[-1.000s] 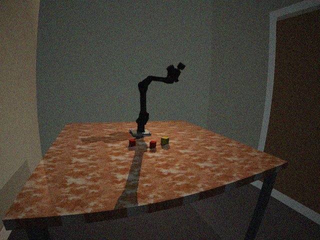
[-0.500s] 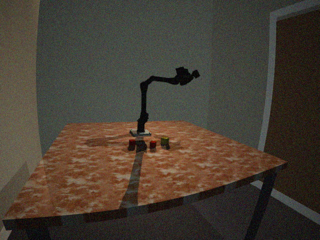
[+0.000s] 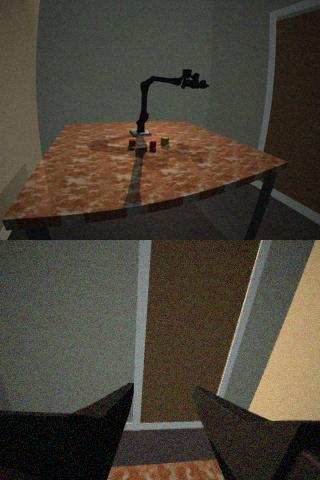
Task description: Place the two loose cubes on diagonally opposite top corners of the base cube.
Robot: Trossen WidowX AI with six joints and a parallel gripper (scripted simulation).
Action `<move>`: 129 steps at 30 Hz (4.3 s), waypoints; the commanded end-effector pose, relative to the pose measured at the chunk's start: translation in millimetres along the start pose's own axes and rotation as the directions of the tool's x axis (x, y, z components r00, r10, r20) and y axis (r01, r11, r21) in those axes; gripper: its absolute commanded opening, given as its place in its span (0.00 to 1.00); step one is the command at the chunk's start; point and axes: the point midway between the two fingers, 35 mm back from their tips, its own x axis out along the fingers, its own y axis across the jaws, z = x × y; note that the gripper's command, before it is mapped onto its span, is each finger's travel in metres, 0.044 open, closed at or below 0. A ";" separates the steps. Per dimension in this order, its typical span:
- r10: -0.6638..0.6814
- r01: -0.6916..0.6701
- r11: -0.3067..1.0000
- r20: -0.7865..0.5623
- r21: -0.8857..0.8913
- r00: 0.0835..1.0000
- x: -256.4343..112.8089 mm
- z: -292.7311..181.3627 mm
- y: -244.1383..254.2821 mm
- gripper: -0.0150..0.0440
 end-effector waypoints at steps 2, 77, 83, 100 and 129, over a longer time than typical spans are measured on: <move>-0.160 0.181 0.971 -0.137 0.158 0.978 -19.9 -37.4 -63.6 0.70; 0.006 0.155 -0.988 -1.000 -0.004 0.011 -553.0 -304.1 -137.1 0.70; 0.006 0.155 -0.988 -1.000 -0.004 0.011 -552.0 -331.1 -135.1 0.70; 0.006 0.155 -0.988 -1.000 -0.004 0.011 -551.8 -351.9 -135.2 0.70; 0.006 0.155 -0.988 -1.000 -0.004 0.011 -551.4 -378.3 -134.8 0.43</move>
